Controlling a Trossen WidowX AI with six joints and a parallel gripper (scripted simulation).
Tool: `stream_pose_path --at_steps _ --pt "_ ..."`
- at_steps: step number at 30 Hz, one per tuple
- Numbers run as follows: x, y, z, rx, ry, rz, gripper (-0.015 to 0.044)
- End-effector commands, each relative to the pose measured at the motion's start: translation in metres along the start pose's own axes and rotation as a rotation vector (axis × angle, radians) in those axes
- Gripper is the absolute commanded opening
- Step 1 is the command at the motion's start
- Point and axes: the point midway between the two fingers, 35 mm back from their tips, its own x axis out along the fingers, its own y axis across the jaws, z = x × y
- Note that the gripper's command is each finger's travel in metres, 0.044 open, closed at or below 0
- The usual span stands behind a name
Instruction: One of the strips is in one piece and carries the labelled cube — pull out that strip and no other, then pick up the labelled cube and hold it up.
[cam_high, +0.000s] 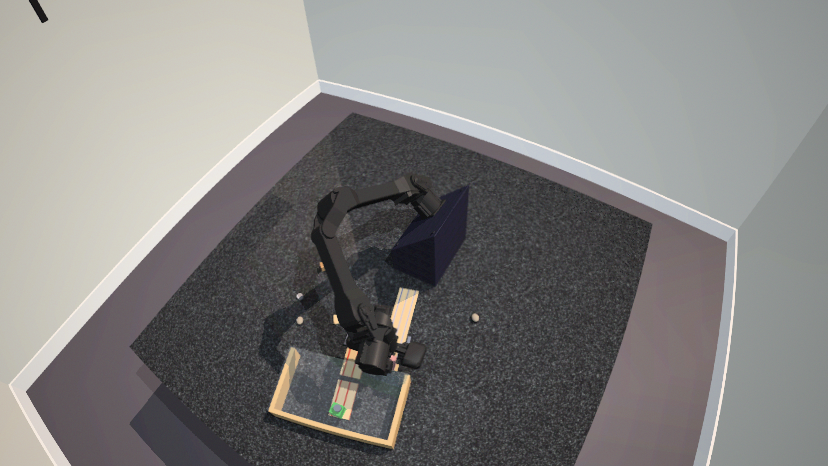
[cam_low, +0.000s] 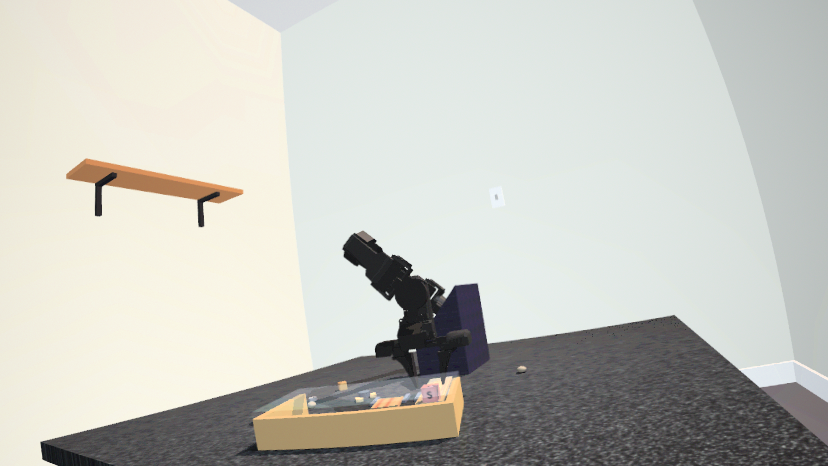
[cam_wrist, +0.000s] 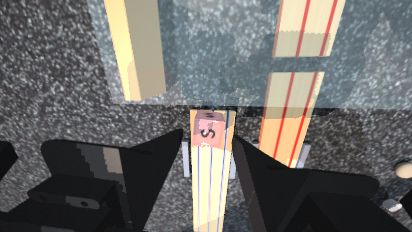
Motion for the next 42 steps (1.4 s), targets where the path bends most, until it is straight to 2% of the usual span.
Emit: stream_pose_path --at_steps 1,12,41,42 --pt "0.007 0.0 -0.001 -0.007 0.0 -0.006 0.025" --pt "0.024 -0.001 -0.001 -0.007 0.001 -0.008 0.025" --pt "0.024 -0.001 -0.001 -0.007 0.001 -0.008 0.025" --pt "0.024 0.0 -0.002 -0.002 0.003 -0.003 0.0224"
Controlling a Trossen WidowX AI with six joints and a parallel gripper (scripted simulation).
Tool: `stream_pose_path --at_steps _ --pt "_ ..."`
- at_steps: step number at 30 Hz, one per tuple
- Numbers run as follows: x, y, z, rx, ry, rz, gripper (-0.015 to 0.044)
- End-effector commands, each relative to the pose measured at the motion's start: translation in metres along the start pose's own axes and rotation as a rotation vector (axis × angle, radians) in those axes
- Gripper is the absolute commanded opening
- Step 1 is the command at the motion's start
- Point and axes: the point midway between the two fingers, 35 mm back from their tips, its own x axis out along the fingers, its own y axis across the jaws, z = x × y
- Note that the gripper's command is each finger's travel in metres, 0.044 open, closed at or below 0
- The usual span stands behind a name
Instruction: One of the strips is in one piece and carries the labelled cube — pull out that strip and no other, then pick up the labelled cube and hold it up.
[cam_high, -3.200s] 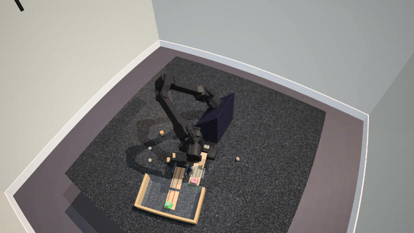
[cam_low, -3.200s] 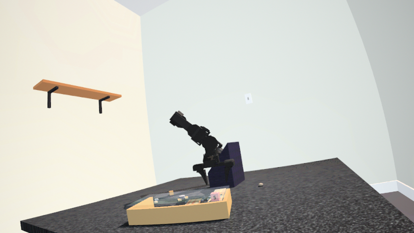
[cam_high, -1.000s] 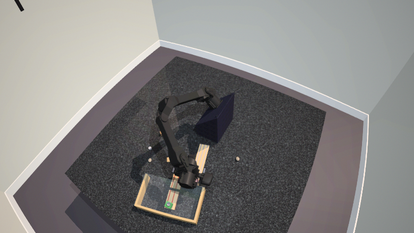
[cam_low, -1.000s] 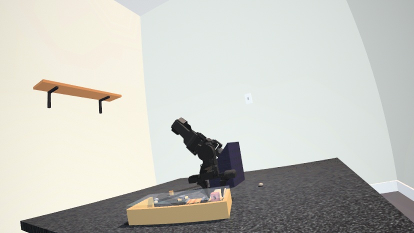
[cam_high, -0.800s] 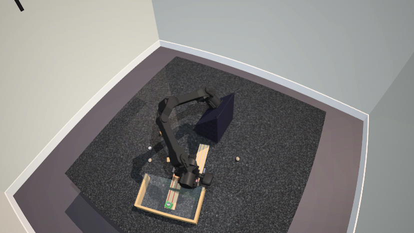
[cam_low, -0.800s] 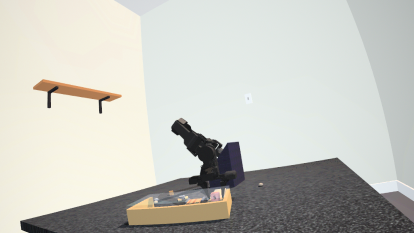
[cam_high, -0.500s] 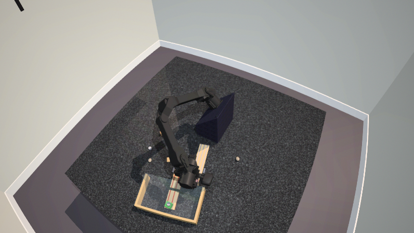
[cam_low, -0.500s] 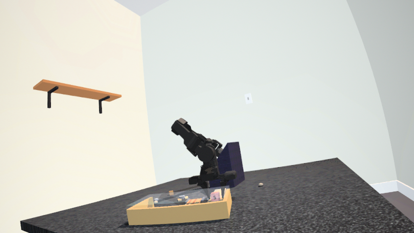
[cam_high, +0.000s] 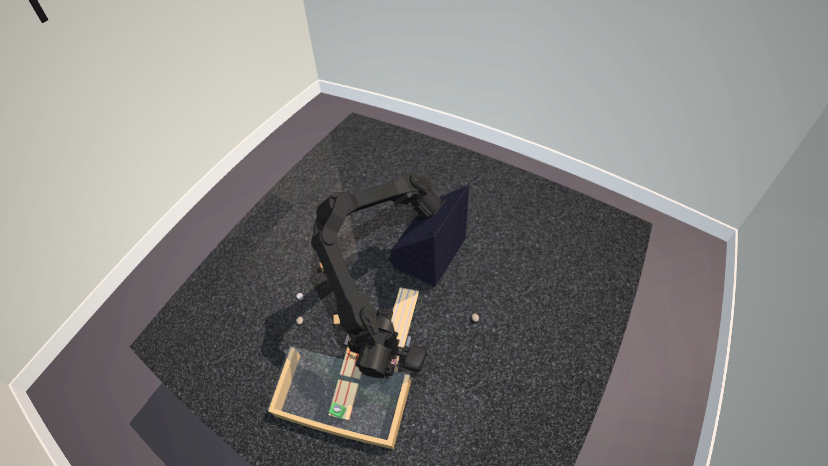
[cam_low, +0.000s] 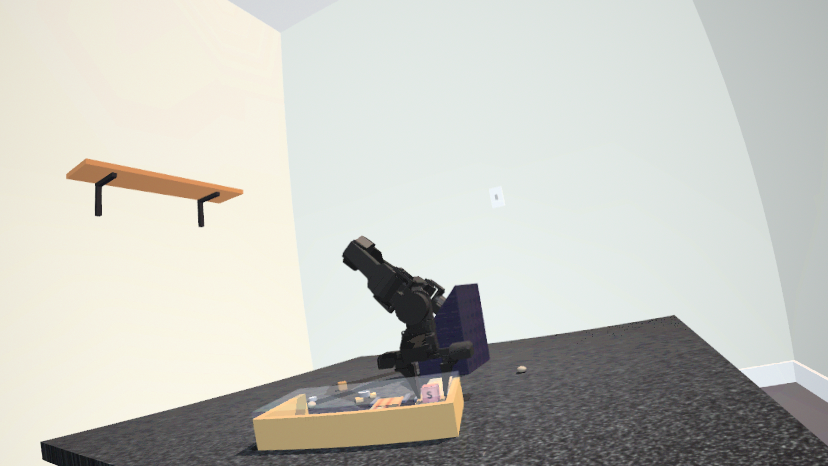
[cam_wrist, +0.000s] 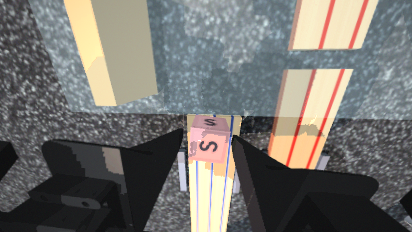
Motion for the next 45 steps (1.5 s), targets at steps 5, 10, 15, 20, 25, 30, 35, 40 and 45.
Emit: stream_pose_path --at_steps 5,10,15,20,25,30,35,40,45 --pt "0.0 0.0 0.0 0.0 0.0 0.0 0.0132" --pt "0.0 0.0 0.0 0.0 0.0 0.0 0.0098" --pt "-0.004 0.0 -0.005 -0.001 0.0 0.0 0.0" --pt "-0.019 0.001 -0.021 -0.003 0.0 0.0 0.0" --pt "-0.032 0.001 -0.039 -0.005 0.0 -0.001 0.0" --pt "-0.043 0.0 -0.058 -0.007 0.0 -0.002 0.0" --pt "-0.044 0.0 -0.063 -0.008 0.0 -0.002 0.0" --pt "-0.044 0.0 -0.079 -0.007 0.002 -0.001 0.0" --pt "-0.044 0.0 -0.098 -0.008 0.002 -0.002 0.0"
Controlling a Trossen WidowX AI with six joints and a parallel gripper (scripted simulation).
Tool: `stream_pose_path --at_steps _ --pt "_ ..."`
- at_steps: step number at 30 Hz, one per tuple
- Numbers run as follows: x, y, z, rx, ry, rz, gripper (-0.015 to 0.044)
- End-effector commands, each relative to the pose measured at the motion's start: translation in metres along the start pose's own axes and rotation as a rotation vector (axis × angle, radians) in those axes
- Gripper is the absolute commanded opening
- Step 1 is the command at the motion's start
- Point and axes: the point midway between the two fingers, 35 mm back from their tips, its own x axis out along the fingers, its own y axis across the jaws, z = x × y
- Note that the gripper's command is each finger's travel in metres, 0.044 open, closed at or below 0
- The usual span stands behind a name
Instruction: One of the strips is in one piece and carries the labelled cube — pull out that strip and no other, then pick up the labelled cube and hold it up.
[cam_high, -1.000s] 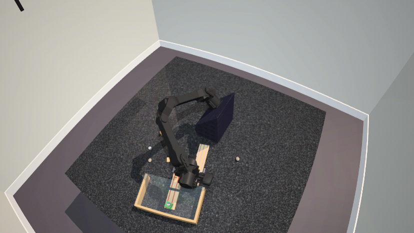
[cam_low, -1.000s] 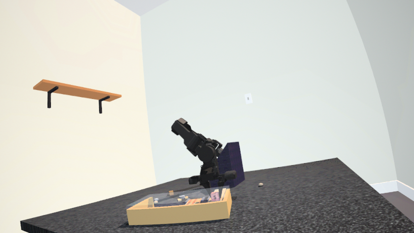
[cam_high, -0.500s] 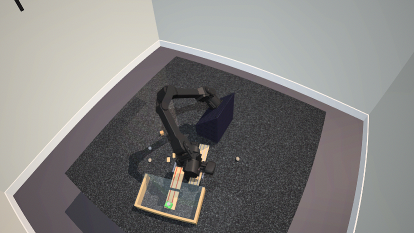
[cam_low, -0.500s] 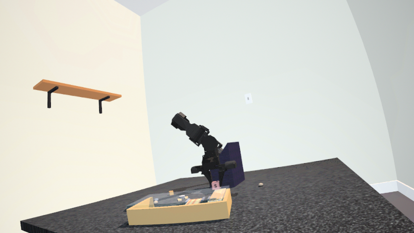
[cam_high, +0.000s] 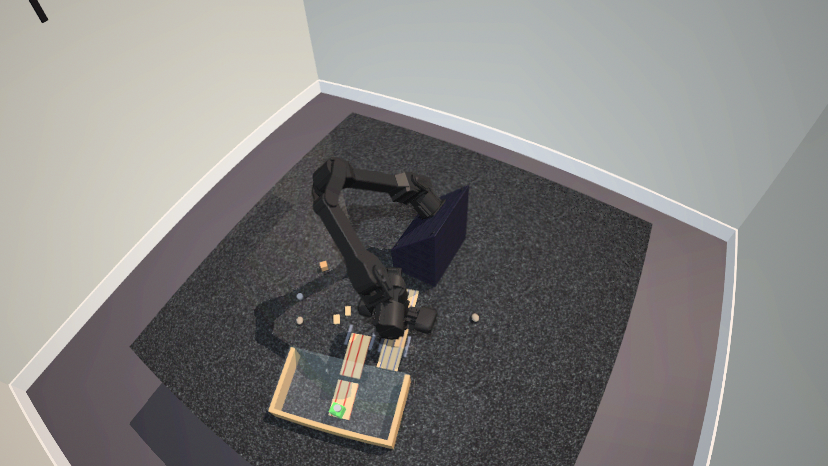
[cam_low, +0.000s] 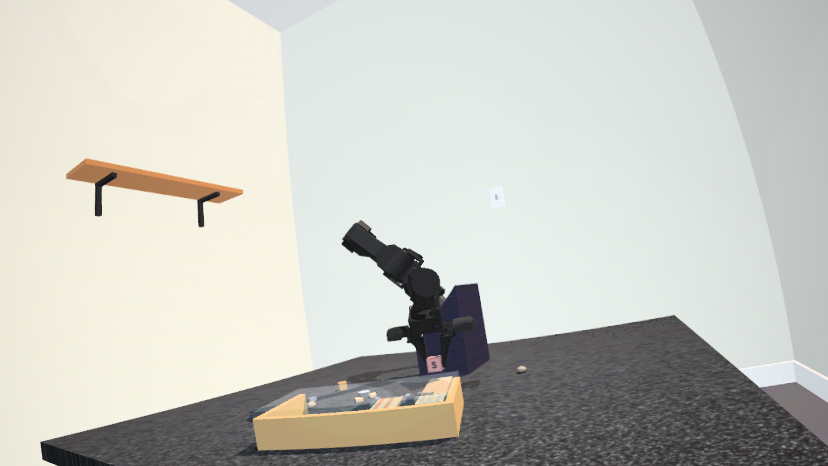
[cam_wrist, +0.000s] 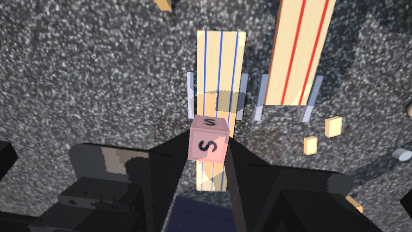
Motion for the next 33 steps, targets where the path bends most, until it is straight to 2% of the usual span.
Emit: stream_pose_path --at_steps 1,6,13,33 --pt "0.0 0.001 -0.014 0.005 0.0 0.005 0.0" --pt "-0.001 0.001 -0.023 0.004 0.0 0.004 0.0" --pt "-0.036 0.001 -0.023 0.004 0.0 0.006 0.0" --pt "-0.036 0.001 -0.023 0.004 0.0 0.006 0.0"
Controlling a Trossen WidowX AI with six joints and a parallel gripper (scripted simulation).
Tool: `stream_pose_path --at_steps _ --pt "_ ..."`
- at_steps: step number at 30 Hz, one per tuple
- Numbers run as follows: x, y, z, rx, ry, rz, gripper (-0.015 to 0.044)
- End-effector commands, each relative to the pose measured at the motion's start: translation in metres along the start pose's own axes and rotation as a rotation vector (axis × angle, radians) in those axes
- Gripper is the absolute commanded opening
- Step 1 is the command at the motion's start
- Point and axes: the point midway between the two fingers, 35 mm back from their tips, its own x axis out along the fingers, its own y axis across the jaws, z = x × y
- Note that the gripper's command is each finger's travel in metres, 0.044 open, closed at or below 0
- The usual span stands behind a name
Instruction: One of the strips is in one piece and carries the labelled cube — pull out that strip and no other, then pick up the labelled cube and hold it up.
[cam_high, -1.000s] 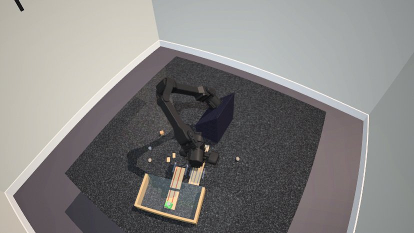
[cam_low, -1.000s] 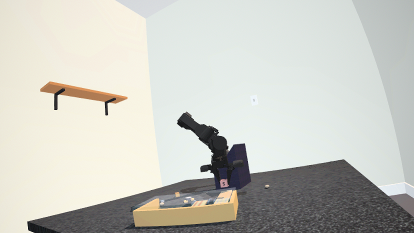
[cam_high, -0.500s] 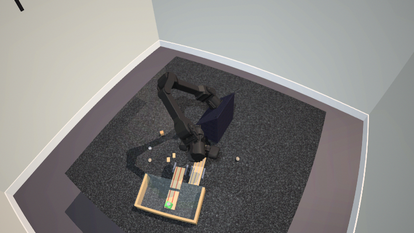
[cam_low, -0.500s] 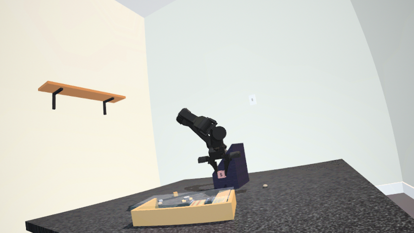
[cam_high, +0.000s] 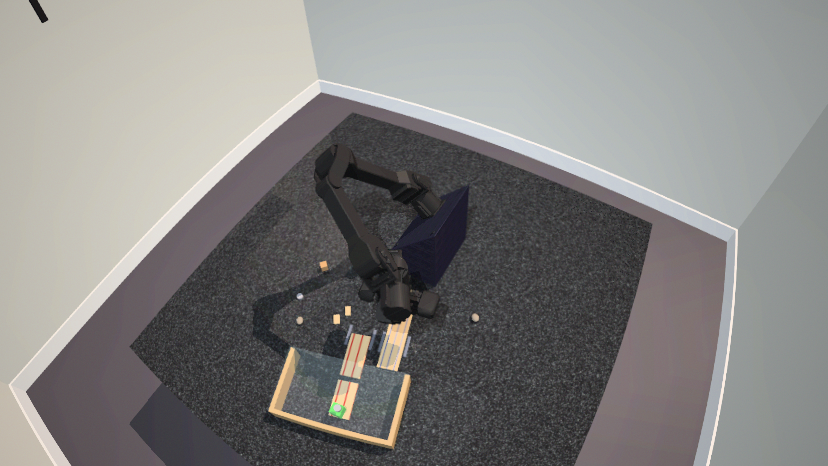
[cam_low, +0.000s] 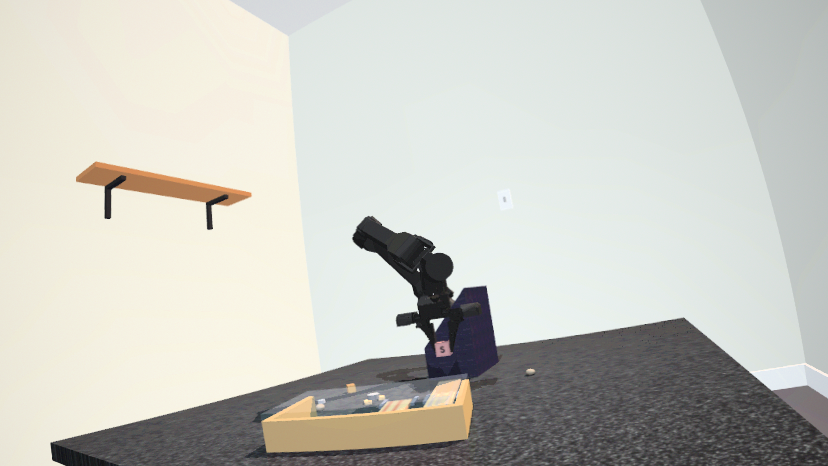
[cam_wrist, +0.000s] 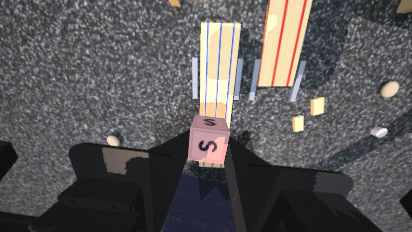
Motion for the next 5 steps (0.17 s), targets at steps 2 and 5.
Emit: stream_pose_path --at_steps 2,5 --pt "-0.0003 0.0006 -0.0004 0.005 0.003 0.005 0.0" --pt "-0.0003 0.0006 -0.0004 0.005 0.003 0.005 0.0"
